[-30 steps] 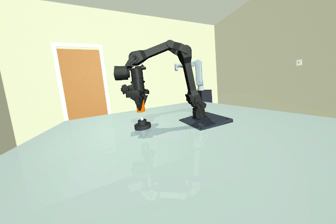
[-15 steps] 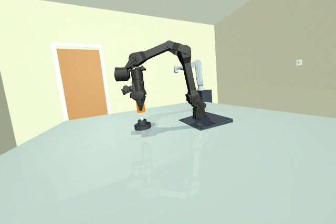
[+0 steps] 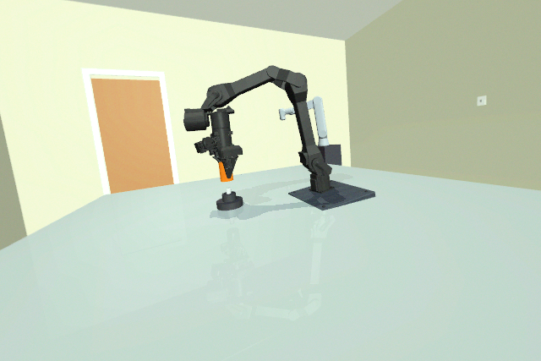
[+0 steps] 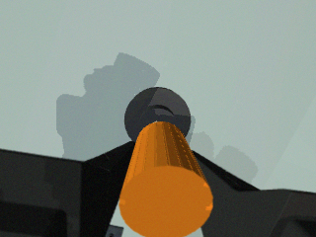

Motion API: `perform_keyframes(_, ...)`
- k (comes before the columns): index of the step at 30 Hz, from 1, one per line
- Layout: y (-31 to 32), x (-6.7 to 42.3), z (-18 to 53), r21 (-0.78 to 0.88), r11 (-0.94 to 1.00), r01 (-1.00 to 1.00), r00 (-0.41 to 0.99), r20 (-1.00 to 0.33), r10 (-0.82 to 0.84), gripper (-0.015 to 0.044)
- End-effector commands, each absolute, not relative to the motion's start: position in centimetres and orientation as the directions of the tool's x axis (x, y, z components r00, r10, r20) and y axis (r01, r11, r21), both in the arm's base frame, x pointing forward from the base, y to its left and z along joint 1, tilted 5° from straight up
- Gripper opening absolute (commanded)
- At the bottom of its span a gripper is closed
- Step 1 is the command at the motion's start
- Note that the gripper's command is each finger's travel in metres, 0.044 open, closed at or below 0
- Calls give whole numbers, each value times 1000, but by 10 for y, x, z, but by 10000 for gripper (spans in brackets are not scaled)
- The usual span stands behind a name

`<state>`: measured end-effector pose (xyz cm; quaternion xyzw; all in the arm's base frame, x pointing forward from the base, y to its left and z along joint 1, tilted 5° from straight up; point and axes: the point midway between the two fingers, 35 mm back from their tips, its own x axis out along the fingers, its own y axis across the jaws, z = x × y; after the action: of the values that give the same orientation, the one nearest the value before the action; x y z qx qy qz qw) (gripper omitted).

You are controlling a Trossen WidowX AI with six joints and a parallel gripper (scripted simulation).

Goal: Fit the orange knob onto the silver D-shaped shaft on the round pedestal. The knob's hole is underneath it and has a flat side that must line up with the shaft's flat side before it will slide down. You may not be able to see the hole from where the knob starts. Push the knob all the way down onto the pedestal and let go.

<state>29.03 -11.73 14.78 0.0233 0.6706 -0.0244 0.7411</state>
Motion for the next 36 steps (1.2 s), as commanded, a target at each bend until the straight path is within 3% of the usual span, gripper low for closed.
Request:
perform_keyframes(1, -115, 292, 149, -6, 1000, -28, 105, -994, -3, 0)
perform_keyframes(36, -117, 294, 124, -6, 1000, -25, 105, -994, -4, 0)
